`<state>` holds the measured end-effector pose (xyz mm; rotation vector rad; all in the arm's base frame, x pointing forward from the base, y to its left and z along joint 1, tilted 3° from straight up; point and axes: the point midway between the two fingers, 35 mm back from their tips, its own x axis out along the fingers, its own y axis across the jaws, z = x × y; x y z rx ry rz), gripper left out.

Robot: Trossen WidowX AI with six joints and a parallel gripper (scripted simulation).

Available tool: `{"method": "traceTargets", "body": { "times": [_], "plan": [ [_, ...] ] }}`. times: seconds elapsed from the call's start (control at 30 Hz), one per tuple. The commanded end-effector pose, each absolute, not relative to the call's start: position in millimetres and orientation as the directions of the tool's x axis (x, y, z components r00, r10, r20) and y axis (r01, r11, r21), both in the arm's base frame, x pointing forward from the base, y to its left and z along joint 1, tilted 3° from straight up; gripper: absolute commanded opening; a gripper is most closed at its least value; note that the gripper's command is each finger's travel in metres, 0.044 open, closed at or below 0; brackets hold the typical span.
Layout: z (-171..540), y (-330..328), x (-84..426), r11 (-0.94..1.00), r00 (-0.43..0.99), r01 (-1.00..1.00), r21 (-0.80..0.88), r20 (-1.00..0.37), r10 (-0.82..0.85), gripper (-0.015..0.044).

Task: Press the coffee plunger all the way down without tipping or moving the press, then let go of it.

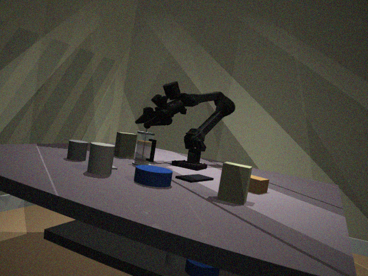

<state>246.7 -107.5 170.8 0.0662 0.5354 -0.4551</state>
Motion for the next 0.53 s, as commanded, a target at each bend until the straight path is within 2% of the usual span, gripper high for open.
{"method": "traceTargets", "body": {
  "times": [0.0,0.17,0.5],
  "plan": [
    [204.8,-103.1,243.3,0.898,0.775,0.437,-0.052,-0.486,-0.405,0.0440],
    [247.5,-92.9,223.7,0.898,0.768,0.437,-0.056,-0.497,-0.405,0.0440],
    [245.2,-92.6,223.2,0.898,0.767,0.437,-0.056,-0.497,-0.405,0.0440]
  ]
}}
